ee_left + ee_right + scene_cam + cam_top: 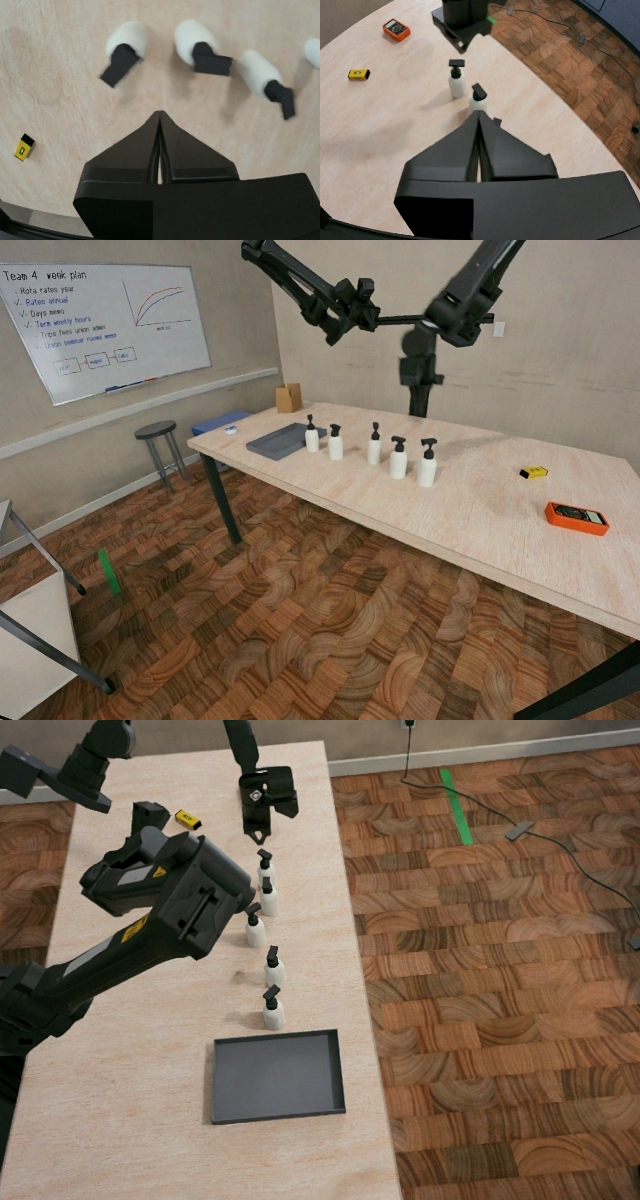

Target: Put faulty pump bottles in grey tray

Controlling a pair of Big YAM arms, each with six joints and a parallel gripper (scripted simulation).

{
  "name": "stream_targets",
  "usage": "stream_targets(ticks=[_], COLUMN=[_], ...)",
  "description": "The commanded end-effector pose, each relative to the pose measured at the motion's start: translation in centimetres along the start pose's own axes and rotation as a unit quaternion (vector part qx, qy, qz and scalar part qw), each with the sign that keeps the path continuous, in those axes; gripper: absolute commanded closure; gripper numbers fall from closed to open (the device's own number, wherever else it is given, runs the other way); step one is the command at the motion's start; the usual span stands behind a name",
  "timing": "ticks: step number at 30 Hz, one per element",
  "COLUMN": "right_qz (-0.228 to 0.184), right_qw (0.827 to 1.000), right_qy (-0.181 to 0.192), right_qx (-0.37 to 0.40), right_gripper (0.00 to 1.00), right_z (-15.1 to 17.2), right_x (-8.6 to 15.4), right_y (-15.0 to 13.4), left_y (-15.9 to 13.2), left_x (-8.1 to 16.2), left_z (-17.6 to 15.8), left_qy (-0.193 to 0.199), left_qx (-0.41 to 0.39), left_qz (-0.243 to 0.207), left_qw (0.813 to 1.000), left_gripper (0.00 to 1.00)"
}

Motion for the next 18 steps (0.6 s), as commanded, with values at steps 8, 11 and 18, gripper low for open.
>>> stream_targets(ticks=[8, 11, 18], right_qz=[0.000, 0.000, 0.000], right_qw=[1.000, 1.000, 1.000], right_qy=[0.000, 0.000, 0.000], right_qx=[0.000, 0.000, 0.000], right_gripper=[1.00, 1.00, 1.00], right_z=[-0.1, -0.1, -0.1], right_x=[-0.1, -0.1, -0.1], right_y=[0.1, 0.1, 0.1], left_y=[0.5, 0.4, 0.6], left_x=[-4.7, -5.1, -4.8], left_z=[3.9, 4.2, 2.9], left_qy=[0.003, 0.000, -0.007], left_qx=[-0.008, 0.005, -0.004], left_qz=[-0.007, -0.006, -0.010], left_qw=[1.000, 1.000, 1.000], left_gripper=[1.00, 1.00, 1.00])
Point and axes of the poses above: on each arm, the point where the finger pads meet when closed, its own x axis back along the fingers, its own z axis across the jaws, y = z × x, the point moved 9 cm from there along x, back along the fingers, and after that the axes turned 3 degrees about x, right-handed, at the moved point
